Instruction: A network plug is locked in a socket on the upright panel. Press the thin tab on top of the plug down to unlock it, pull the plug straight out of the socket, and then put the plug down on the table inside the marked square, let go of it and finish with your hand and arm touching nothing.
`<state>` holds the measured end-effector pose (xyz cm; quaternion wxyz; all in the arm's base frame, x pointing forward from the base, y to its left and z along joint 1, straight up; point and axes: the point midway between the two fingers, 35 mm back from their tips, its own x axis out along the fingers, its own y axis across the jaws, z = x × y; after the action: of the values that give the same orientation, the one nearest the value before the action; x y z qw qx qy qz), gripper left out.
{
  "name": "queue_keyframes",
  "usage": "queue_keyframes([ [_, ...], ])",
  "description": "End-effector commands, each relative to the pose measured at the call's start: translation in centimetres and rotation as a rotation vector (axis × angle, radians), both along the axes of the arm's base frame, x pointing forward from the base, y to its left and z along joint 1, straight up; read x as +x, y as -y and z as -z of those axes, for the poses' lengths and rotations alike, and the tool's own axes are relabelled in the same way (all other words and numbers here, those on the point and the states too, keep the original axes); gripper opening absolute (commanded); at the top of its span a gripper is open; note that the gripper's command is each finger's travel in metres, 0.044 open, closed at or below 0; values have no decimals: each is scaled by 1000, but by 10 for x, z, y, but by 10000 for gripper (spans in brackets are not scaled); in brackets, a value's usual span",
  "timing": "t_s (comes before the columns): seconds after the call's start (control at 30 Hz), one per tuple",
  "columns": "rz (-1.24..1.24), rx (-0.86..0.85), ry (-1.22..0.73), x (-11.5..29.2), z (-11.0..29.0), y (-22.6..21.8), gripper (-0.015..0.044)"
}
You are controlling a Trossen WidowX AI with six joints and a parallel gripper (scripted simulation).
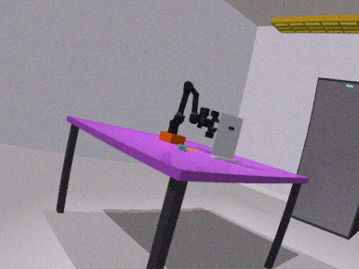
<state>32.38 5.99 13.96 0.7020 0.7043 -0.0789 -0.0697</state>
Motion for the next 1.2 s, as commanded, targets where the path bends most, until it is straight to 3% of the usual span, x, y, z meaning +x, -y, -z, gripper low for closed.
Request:
queue_keyframes([
  [0.0, -1, 6, 5, 18, -1, 6, 156],
  [1.17, -1, 3, 11, 73, -4, 35, 156],
])
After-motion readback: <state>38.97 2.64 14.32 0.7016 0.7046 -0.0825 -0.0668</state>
